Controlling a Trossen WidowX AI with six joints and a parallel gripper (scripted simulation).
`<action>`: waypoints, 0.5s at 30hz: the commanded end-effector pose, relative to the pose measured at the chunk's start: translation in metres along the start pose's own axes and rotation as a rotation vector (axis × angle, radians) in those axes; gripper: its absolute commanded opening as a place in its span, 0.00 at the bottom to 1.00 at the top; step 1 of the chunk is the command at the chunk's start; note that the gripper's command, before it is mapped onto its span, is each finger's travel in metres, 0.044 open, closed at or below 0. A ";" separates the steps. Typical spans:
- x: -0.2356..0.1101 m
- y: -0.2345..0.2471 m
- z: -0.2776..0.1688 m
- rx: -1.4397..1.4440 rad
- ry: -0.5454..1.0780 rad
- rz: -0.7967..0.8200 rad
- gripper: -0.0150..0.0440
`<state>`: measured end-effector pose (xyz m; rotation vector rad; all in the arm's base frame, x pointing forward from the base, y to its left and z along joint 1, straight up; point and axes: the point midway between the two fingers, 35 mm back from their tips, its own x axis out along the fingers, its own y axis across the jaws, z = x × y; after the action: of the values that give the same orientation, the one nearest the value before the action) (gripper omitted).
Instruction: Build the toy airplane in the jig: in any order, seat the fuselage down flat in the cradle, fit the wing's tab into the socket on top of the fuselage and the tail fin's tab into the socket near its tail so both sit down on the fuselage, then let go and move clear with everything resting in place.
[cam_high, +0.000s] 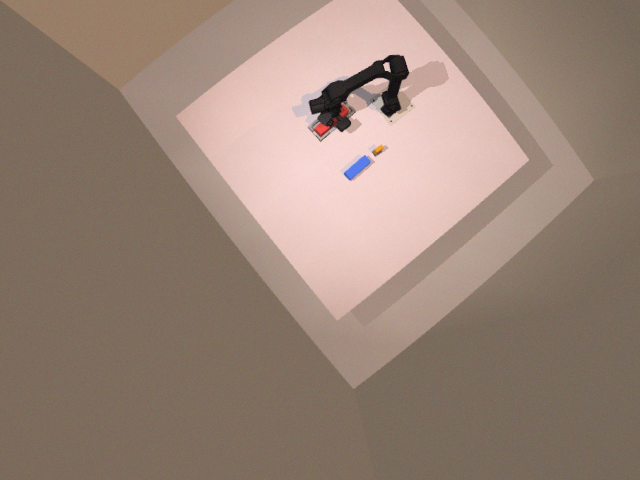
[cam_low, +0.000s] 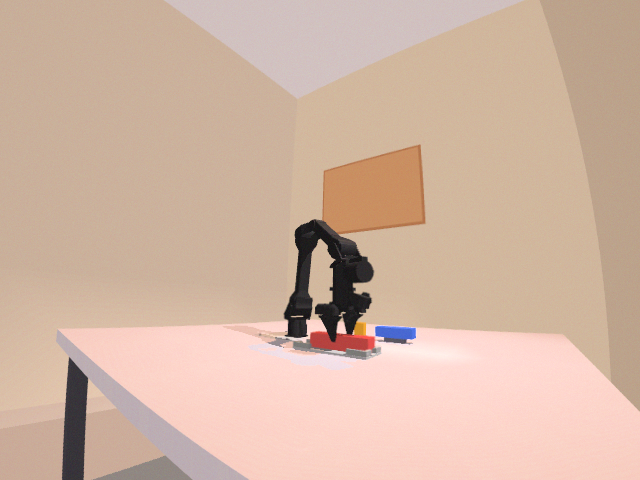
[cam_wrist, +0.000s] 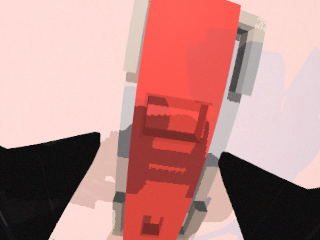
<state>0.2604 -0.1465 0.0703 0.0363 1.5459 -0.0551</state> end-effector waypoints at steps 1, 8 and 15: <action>0.000 0.000 0.000 0.000 0.000 0.000 1.00; -0.033 -0.002 0.005 0.004 -0.005 -0.003 1.00; -0.106 -0.001 0.003 -0.004 0.000 -0.004 1.00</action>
<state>0.2633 -0.1476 0.1472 0.0373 1.5519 -0.0511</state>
